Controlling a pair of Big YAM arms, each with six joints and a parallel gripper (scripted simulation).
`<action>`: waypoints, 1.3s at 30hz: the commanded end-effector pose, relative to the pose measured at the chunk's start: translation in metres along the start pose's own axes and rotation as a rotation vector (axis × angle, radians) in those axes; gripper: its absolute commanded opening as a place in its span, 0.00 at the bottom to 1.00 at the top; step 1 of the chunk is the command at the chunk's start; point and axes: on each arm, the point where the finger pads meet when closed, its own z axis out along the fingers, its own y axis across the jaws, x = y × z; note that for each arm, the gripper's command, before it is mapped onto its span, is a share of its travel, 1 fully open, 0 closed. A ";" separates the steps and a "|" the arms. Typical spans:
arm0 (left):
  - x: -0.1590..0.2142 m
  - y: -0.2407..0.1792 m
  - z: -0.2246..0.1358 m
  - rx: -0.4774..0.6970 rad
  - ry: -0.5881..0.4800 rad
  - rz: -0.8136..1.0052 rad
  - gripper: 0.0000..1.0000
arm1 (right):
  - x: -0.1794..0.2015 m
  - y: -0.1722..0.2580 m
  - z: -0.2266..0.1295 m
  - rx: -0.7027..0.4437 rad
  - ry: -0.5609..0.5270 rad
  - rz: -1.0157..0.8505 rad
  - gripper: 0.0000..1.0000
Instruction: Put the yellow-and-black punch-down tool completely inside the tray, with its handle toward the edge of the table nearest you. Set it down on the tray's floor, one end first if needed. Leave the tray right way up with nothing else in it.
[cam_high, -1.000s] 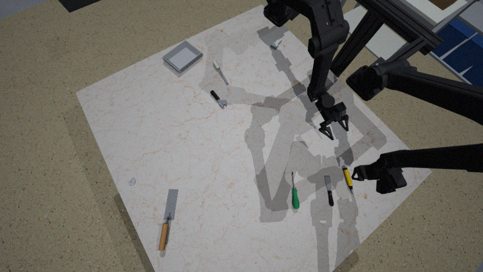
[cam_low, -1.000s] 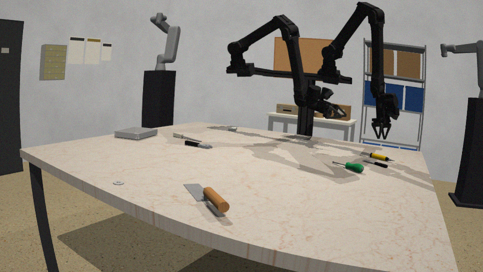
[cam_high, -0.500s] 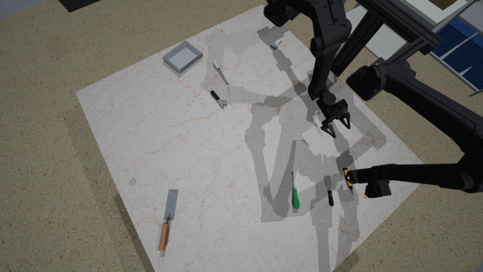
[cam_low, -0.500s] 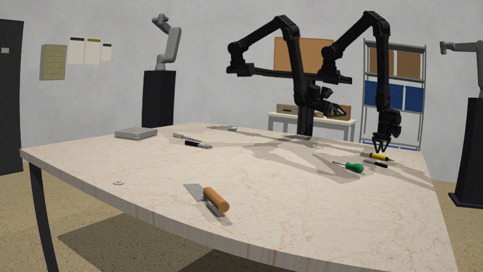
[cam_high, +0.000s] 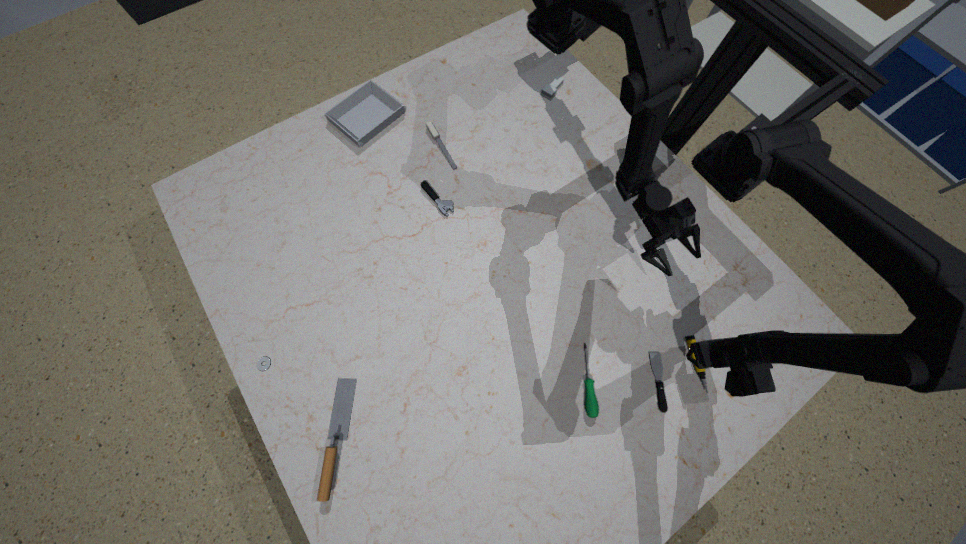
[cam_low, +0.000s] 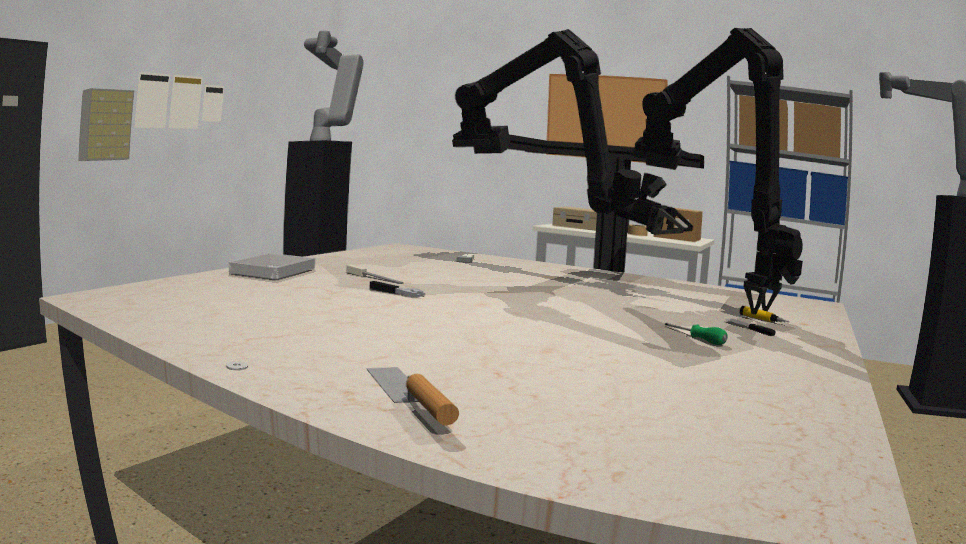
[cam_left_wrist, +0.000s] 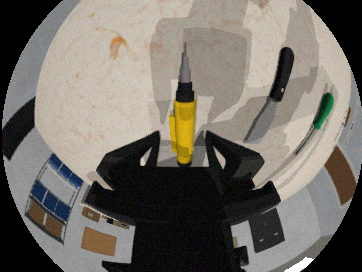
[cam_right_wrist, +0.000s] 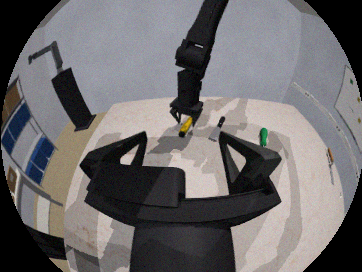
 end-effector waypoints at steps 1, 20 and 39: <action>-0.001 -0.002 0.013 -0.002 -0.005 -0.008 0.58 | -0.015 -0.010 0.005 0.022 -0.046 -0.011 1.00; -0.001 -0.002 0.013 -0.001 -0.010 -0.009 0.19 | -0.015 -0.010 0.005 0.022 -0.046 -0.011 1.00; 0.025 -0.050 -0.054 0.000 -0.032 0.017 0.24 | -0.020 -0.026 0.000 0.040 -0.028 0.020 1.00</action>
